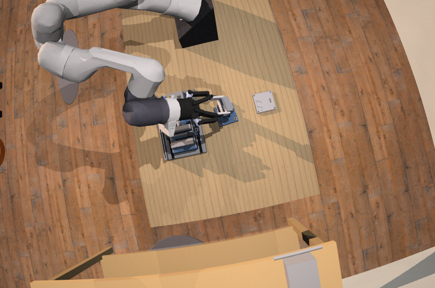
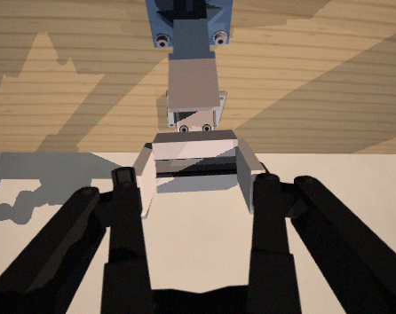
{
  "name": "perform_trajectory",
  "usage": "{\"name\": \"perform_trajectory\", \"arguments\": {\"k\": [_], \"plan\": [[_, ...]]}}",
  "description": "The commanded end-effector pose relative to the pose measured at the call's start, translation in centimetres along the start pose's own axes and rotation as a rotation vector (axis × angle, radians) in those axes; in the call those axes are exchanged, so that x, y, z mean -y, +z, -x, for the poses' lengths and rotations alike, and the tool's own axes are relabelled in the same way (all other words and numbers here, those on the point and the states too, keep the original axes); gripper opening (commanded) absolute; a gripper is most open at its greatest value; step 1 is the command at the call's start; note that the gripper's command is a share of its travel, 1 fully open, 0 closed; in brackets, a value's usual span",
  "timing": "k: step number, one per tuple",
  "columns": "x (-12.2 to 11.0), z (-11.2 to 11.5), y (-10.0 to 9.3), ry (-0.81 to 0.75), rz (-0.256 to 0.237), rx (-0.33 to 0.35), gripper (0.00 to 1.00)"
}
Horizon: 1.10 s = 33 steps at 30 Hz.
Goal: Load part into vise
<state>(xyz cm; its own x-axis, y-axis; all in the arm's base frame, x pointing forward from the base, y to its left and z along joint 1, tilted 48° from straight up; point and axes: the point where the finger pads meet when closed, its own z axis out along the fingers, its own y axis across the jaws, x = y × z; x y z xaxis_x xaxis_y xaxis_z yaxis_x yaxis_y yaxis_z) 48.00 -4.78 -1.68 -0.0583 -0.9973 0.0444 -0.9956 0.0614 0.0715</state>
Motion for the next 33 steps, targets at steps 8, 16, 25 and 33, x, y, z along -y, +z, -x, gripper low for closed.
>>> {"name": "perform_trajectory", "arguments": {"k": [8,16,25,33], "plan": [[-0.10,0.28,-0.03,-0.001,0.001,0.001,0.00],[-0.10,0.28,-0.01,-0.001,0.002,-0.004,0.00],[-0.07,0.28,0.03,-0.001,0.002,-0.017,0.00],[0.00,0.25,0.11,-0.001,0.001,-0.047,0.00]]}}
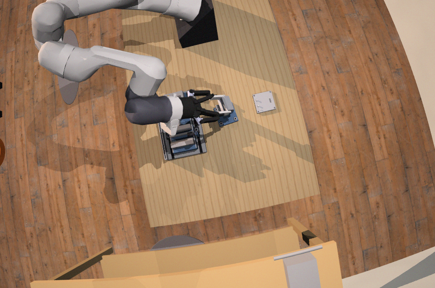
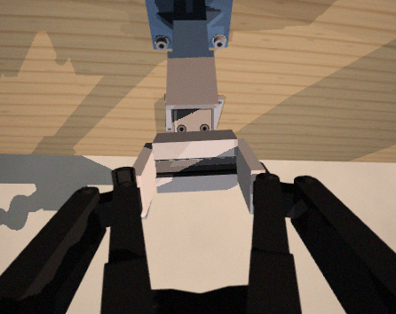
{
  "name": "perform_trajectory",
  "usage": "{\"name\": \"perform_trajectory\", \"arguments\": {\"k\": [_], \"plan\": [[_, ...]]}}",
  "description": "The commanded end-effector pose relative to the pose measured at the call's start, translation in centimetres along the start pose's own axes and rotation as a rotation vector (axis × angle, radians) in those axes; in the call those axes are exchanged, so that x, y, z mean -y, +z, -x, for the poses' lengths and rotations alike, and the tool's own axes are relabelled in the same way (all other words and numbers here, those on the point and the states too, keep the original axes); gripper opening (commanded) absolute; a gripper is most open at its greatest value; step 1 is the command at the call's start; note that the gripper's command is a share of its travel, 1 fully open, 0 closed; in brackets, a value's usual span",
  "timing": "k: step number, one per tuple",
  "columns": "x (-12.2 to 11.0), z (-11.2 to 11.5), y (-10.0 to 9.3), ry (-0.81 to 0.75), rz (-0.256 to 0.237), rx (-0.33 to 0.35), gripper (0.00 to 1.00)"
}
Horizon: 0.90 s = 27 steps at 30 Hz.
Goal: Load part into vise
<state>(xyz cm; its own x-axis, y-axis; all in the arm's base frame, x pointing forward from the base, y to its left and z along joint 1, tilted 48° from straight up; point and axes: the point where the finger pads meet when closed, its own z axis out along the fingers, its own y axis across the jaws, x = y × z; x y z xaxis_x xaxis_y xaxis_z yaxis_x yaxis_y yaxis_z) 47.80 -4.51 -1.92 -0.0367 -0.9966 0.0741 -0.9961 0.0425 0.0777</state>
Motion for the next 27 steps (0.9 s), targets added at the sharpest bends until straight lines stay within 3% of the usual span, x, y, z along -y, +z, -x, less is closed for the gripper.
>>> {"name": "perform_trajectory", "arguments": {"k": [1,27], "plan": [[0.20,-0.01,-0.13,0.019,-0.003,-0.020,0.00],[0.20,0.44,-0.07,0.019,-0.001,-0.194,0.00]]}}
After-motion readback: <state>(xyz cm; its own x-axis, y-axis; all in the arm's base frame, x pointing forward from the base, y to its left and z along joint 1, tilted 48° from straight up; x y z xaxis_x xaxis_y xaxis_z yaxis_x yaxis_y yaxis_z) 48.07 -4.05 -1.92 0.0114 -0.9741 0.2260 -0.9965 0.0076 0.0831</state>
